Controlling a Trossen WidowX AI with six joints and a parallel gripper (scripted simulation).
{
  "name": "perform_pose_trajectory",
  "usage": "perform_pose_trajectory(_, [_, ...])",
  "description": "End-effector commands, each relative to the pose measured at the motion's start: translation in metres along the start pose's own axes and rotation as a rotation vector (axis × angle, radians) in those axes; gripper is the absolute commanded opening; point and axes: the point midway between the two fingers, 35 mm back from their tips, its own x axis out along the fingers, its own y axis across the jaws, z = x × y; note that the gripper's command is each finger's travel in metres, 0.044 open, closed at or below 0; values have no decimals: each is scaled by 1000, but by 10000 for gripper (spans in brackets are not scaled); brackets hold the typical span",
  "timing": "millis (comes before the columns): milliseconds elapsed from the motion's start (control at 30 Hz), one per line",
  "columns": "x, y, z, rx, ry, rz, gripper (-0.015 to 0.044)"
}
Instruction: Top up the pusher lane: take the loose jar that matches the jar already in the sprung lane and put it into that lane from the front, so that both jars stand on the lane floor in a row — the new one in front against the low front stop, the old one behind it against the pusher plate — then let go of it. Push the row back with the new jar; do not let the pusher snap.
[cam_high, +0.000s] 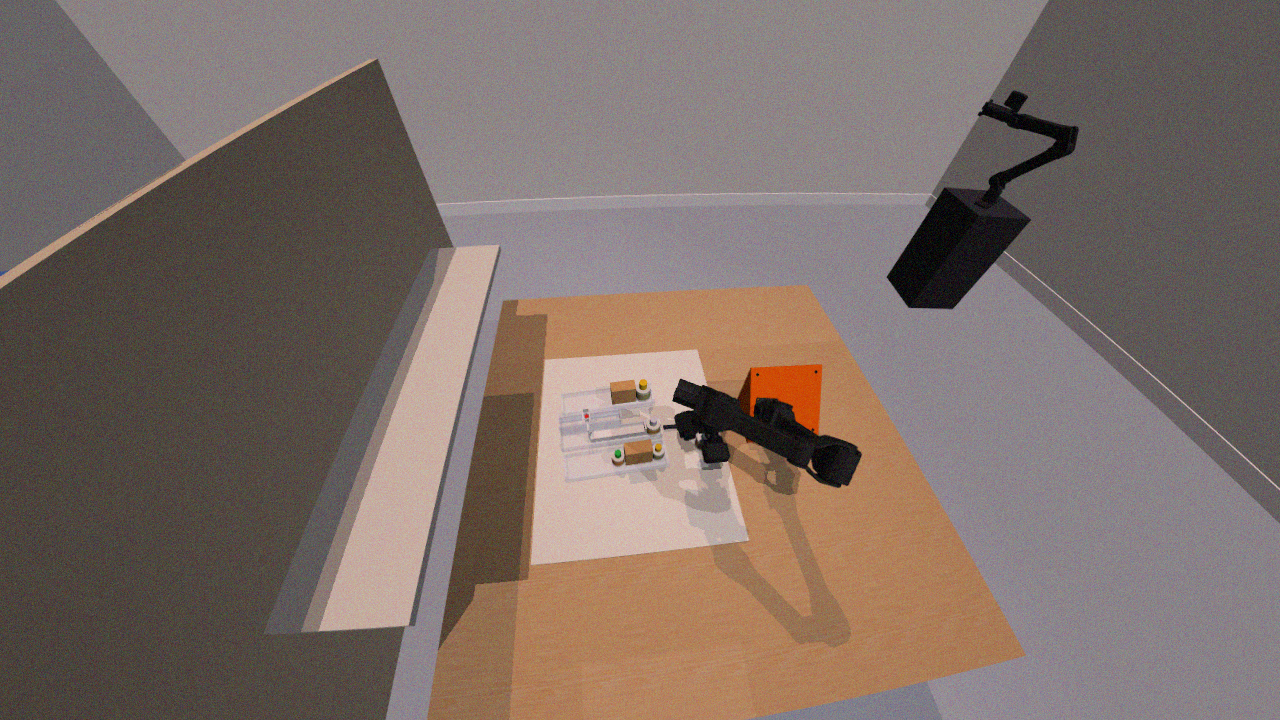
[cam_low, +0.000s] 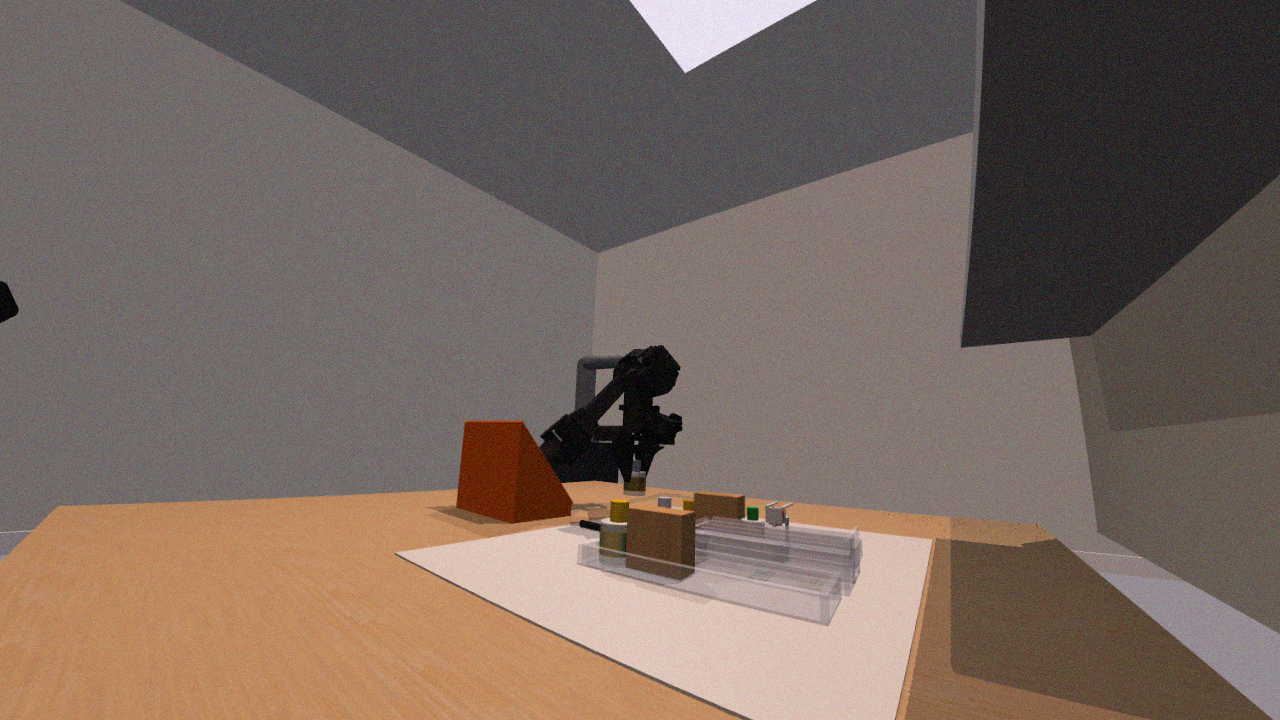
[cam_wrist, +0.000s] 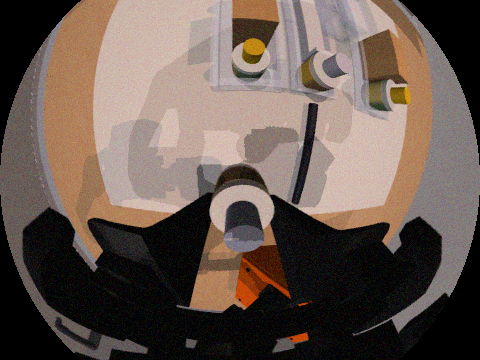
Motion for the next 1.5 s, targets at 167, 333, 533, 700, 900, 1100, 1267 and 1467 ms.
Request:
perform_pose_trajectory(167, [-39,-4,-2,1,7,8,0])
perform_pose_trajectory(333, [-51,-4,-3,-1,7,16,0])
perform_pose_trajectory(533, [-44,-20,15,-15,6,14,0])
perform_pose_trajectory(700, [-36,-36,31,-27,5,12,0])
perform_pose_trajectory(900, [-24,-55,50,-43,5,11,0])
perform_pose_trajectory(1100, [-9,-73,67,-58,3,12,0])
perform_pose_trajectory(1267, [3,-87,79,-70,2,13,0])
perform_pose_trajectory(1467, [13,-87,80,-70,2,13,0])
